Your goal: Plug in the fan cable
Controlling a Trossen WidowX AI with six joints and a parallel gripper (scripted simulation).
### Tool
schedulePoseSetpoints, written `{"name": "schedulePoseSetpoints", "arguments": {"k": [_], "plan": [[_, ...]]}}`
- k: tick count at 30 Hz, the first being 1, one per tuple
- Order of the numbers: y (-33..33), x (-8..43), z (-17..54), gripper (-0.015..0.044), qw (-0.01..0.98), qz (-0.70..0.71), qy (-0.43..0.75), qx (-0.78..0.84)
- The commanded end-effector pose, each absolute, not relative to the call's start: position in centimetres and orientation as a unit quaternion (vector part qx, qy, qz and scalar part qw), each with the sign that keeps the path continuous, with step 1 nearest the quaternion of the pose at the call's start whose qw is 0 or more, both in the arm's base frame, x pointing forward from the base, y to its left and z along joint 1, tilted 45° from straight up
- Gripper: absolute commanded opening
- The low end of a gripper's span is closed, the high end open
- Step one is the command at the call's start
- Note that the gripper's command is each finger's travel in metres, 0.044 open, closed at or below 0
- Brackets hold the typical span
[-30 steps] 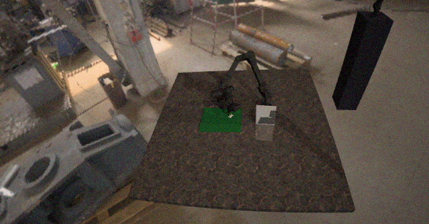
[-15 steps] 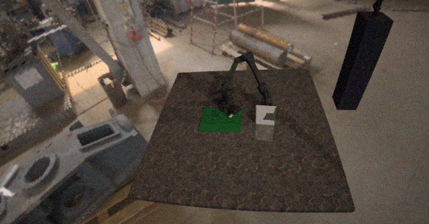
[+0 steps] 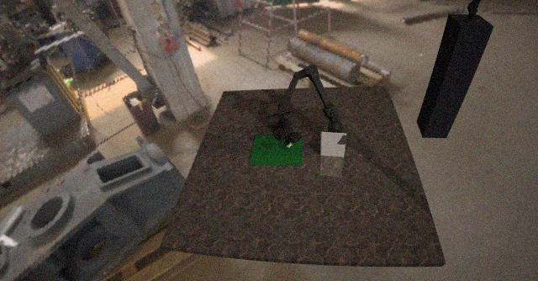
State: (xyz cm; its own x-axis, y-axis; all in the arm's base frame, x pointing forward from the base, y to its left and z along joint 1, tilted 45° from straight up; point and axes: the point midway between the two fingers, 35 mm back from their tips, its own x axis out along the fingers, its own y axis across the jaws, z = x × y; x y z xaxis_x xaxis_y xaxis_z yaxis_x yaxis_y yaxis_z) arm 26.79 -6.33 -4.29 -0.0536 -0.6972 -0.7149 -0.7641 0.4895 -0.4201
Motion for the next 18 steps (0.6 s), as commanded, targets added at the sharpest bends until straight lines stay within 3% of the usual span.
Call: {"name": "schedulePoseSetpoints", "arguments": {"k": [1, 18], "plan": [[-6.36, 26.85, -4.27, 0.0, 0.467, 0.036, 0.724, -0.506], [-6.59, 26.78, -4.54, 0.0, 0.467, 0.036, 0.724, -0.506]]}}
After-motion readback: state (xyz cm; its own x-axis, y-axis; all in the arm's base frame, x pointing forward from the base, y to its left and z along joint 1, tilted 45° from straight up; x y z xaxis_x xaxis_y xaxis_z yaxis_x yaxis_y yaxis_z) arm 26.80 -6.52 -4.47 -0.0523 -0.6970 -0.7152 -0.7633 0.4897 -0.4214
